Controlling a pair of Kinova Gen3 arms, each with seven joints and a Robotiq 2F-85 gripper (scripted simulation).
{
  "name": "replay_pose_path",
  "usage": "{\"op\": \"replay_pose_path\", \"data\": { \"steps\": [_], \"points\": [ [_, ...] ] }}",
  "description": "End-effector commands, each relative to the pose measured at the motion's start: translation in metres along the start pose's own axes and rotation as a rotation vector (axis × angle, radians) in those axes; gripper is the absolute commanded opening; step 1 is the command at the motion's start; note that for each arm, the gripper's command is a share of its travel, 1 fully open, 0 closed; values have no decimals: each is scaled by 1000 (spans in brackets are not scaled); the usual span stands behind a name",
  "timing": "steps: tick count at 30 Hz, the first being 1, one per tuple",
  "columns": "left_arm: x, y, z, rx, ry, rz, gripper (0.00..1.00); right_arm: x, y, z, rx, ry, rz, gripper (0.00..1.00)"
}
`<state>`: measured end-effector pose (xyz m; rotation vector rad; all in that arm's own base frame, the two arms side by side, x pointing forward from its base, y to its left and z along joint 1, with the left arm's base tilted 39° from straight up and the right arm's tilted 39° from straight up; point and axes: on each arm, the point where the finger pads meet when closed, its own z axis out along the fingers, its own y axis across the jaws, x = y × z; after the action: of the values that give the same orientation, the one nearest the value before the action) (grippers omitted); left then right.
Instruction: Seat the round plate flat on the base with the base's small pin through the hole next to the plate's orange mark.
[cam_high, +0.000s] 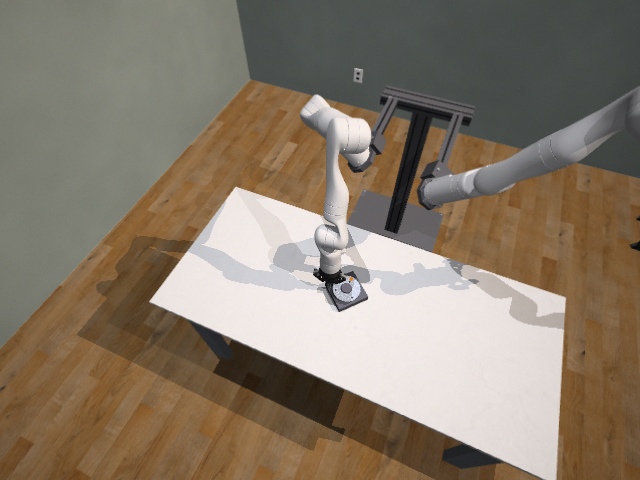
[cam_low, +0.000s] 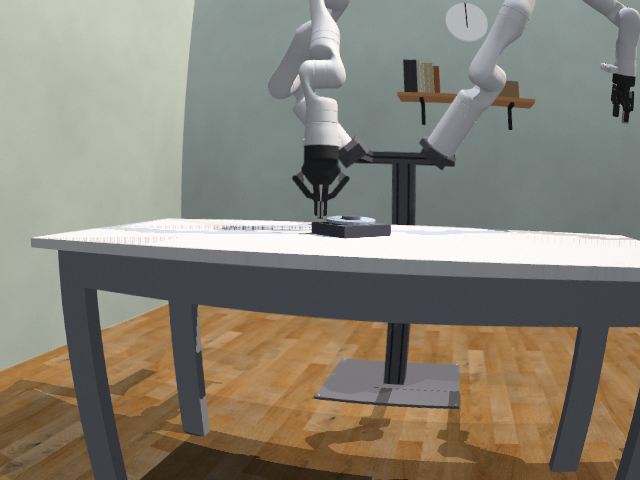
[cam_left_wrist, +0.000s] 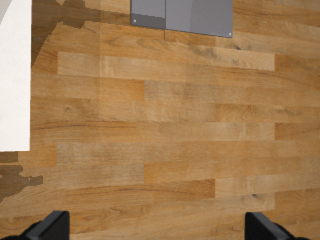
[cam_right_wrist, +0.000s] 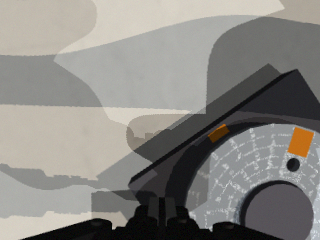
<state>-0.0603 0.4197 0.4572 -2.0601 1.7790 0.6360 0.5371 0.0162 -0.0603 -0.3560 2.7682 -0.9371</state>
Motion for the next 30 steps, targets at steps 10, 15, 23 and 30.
{"op": "replay_pose_path", "data": {
  "steps": [10, 15, 23, 30],
  "points": [
    [0, 0, -1, 0, -1, -1, 1000, -1, 0, 2, -1, -2, 0, 99],
    [0, 0, -1, 0, -1, -1, 1000, -1, 0, 2, -1, -2, 0, 99],
    [0, 0, -1, 0, -1, -1, 1000, -1, 5, 2, -1, -2, 0, 99],
    [0, 0, -1, 0, -1, -1, 1000, -1, 8, 2, -1, -2, 0, 99]
  ]
}}
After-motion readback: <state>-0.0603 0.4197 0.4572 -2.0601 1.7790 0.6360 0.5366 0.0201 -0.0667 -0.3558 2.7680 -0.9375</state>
